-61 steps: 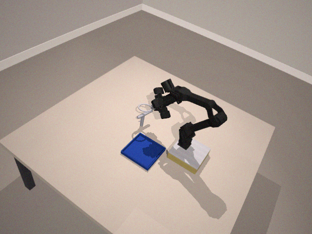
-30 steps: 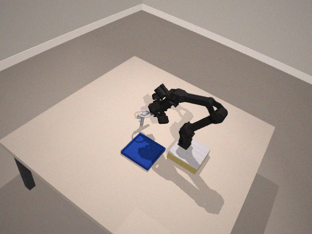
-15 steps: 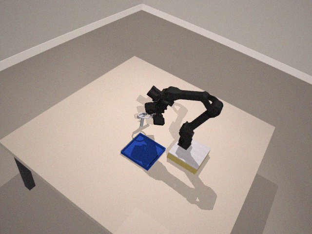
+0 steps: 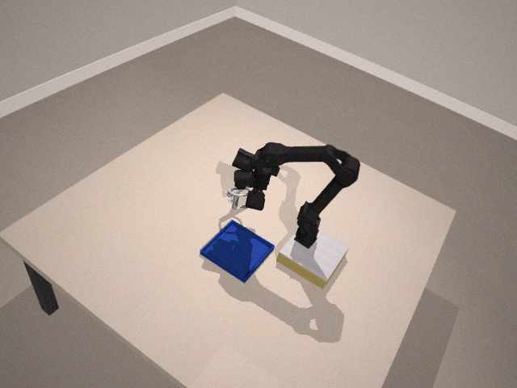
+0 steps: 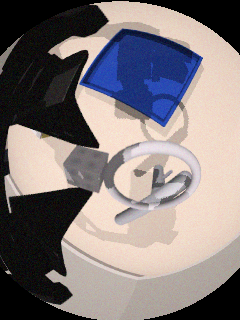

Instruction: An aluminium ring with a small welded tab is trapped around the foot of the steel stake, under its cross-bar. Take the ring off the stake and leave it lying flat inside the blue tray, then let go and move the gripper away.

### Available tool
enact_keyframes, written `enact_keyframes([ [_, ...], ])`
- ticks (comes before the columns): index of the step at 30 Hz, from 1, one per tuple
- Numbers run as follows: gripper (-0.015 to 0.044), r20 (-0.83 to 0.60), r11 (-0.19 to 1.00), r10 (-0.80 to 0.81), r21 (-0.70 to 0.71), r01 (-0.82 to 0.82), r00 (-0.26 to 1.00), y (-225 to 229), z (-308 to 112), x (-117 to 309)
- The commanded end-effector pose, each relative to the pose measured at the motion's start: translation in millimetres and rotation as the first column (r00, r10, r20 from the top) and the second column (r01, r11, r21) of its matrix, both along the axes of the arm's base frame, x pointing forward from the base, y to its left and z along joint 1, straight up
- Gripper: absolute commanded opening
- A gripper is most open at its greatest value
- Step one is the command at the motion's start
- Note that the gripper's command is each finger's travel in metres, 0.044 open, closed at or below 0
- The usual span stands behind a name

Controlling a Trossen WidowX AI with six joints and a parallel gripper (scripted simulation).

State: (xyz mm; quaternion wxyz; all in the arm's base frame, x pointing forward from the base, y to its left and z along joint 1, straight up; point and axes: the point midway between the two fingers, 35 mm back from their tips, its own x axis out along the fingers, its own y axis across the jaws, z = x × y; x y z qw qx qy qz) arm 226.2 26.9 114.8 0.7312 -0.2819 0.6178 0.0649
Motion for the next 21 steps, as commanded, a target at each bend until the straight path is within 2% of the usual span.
enact_keyframes([
  [1,0.0000,-0.010,0.998,-0.063,-0.032,0.063,0.998,2.2,0.5,-1.5],
  [21,0.0000,0.080,0.922,-0.327,-0.190,0.336,0.942,21.5,9.0,-2.9],
])
